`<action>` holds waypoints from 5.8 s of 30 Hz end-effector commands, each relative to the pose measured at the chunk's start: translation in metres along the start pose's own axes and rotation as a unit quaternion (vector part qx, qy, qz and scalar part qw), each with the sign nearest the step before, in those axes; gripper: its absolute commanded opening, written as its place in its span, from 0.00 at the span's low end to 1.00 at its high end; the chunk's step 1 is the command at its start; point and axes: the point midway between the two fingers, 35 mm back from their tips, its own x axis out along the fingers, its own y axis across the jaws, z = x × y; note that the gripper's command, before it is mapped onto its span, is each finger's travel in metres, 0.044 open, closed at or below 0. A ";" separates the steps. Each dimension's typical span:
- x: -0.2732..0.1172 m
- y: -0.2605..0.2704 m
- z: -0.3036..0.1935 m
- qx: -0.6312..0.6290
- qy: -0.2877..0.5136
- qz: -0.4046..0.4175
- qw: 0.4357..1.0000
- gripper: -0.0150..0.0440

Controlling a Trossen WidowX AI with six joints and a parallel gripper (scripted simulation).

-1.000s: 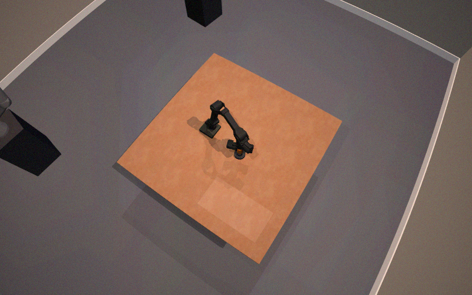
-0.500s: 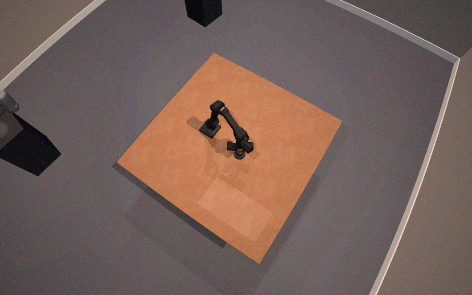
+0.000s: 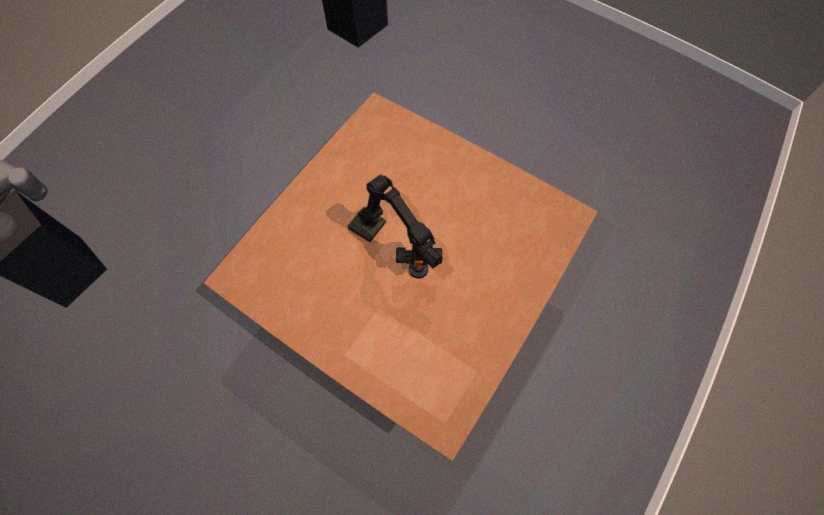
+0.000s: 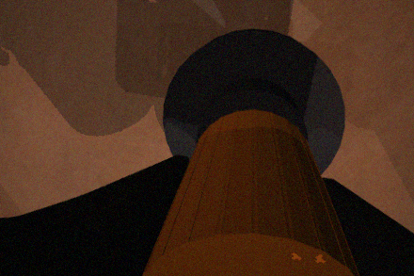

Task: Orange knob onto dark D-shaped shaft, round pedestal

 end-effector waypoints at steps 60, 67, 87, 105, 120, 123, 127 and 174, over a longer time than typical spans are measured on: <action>-0.003 -0.001 0.000 -0.210 0.000 -0.002 0.978 0.25; -0.001 0.000 0.001 -0.210 0.000 -0.002 0.978 0.25; -0.004 -0.001 0.000 -0.210 0.000 -0.002 0.978 0.25; 0.000 -0.001 0.000 -0.311 0.000 -0.002 0.950 0.25; 0.001 -0.001 0.000 -0.311 0.000 -0.002 0.950 0.25; 0.000 -0.001 0.000 -0.311 0.000 -0.002 0.950 0.25; -0.004 -0.001 0.000 -0.311 0.000 -0.002 0.950 0.25; -0.003 -0.001 0.000 0.903 -0.002 0.000 0.429 0.25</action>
